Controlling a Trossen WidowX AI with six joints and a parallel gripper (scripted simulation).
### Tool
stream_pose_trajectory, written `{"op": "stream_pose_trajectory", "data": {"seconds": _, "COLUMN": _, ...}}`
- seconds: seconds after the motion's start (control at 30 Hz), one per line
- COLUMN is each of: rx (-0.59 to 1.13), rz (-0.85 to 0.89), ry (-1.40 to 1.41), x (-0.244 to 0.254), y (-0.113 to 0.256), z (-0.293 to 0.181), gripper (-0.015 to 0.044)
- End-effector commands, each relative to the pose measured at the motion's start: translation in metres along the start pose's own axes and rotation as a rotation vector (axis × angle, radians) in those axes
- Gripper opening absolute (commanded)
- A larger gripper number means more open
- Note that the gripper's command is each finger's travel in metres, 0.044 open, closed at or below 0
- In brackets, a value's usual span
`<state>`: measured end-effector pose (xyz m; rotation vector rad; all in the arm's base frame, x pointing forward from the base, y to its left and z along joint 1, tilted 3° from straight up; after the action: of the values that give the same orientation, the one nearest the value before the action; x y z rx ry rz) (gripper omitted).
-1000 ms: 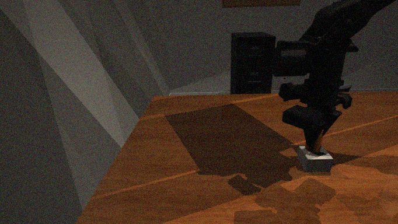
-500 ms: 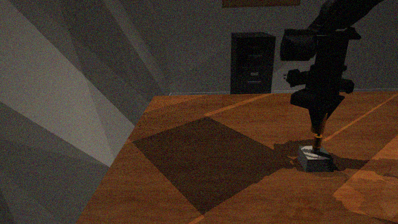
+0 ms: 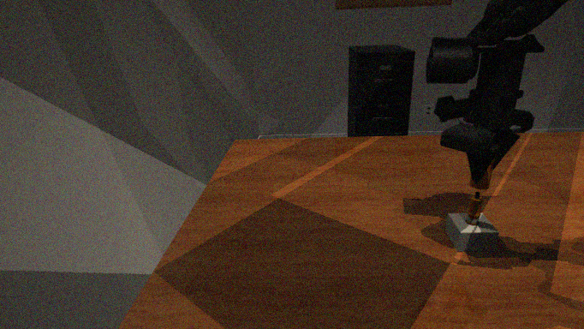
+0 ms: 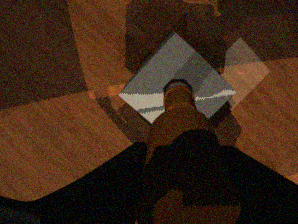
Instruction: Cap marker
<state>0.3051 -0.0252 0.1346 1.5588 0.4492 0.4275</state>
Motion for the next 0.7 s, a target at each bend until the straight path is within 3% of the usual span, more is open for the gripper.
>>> {"op": "stream_pose_trajectory", "data": {"seconds": 0.0, "rx": -0.003, "rz": -0.001, "ry": 0.004, "x": -0.001, "y": -0.003, "z": 0.000, "gripper": 0.0000}}
{"op": "stream_pose_trajectory", "data": {"seconds": 0.67, "rx": -0.003, "rz": -0.001, "ry": 0.004, "x": 0.000, "y": -0.035, "z": 0.001, "gripper": 0.0000}}
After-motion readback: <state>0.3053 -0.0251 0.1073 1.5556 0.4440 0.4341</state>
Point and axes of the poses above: the point midway between the two fingers, 35 mm back from their tips, its own y axis back along the fingers, its own x axis across the jaws, z = x × y, the point moved 7 cm from there along y, back along the fingers, and after that the axes turned 14 degrees about -y, right-handed, at the moved point
